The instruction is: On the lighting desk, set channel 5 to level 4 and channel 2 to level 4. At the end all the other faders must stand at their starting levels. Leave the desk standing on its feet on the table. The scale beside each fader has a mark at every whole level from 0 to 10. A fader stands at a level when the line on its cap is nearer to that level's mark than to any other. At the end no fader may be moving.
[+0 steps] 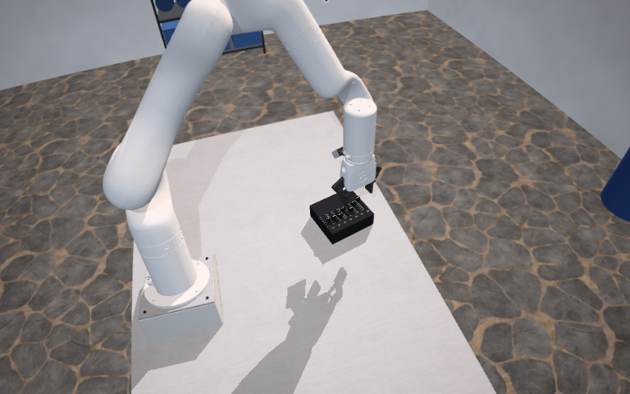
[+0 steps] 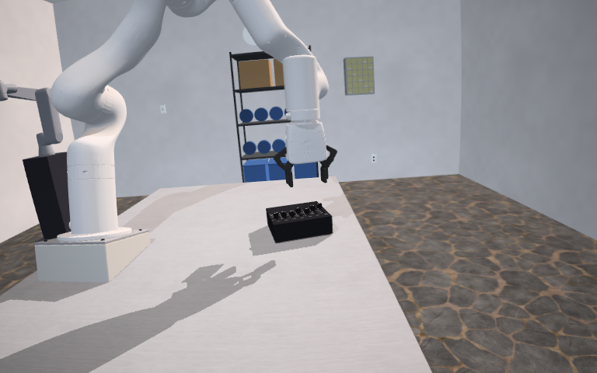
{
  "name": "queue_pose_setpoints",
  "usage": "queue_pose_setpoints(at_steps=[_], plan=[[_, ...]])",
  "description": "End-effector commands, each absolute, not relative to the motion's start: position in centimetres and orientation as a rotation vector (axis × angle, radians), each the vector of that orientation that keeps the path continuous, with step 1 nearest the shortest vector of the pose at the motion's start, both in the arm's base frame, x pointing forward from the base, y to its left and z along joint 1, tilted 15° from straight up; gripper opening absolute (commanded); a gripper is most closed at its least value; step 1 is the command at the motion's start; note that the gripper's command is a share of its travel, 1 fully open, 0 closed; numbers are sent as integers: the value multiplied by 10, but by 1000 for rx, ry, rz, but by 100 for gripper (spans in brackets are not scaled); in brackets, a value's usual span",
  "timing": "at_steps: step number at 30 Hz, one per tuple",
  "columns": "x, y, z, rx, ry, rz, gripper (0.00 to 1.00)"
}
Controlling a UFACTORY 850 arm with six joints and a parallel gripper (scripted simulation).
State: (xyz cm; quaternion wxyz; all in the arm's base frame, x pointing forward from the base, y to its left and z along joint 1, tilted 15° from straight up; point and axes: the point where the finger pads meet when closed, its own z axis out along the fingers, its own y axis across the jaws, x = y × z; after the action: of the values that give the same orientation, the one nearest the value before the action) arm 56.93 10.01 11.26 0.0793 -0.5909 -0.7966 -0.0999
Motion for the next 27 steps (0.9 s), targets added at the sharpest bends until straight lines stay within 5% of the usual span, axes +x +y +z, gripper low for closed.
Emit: queue_pose_setpoints(at_steps=[1,27], plan=[[570,94,135,-1769,-2384,-300,100],[570,89,157,-1769,-2384,-300,100]])
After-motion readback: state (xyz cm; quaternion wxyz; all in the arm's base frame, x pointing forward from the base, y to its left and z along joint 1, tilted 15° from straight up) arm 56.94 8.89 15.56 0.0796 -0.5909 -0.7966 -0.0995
